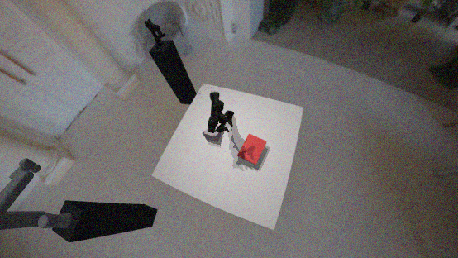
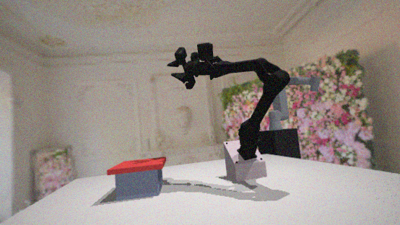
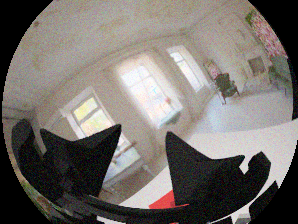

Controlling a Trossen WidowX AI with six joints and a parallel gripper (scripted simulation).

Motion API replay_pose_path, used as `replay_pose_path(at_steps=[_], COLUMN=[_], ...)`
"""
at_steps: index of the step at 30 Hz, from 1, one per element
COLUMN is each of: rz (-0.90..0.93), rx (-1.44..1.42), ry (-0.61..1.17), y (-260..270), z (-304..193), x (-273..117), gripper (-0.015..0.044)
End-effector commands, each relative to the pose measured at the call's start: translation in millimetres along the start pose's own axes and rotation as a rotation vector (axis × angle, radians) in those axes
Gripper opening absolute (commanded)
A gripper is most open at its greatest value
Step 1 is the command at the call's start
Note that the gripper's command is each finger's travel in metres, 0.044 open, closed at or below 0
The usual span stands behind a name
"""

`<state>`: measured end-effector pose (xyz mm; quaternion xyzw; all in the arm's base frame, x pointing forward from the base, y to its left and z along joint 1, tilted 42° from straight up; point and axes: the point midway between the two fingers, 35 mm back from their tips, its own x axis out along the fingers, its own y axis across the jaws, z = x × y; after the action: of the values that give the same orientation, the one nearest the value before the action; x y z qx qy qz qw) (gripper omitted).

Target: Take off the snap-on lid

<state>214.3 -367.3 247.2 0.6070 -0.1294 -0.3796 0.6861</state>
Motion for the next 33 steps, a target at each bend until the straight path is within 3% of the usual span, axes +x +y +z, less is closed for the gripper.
replay_pose_path(at_steps=[1,8,14,20,30,33], rz=[-0.083,-0.242,-0.474,-0.584,-0.584,-0.585], rx=[0.116,0.298,0.511,0.600,0.600,0.600], ry=[0.191,0.457,0.718,0.811,0.811,0.811], y=[-33,-82,-133,-151,-153,-173], z=[-55,-135,-215,-243,-244,-266], x=[7,-1,-36,-57,-57,-60], gripper=[0.0235,0.0235,0.0235,0.0235,0.0235,0.0235])
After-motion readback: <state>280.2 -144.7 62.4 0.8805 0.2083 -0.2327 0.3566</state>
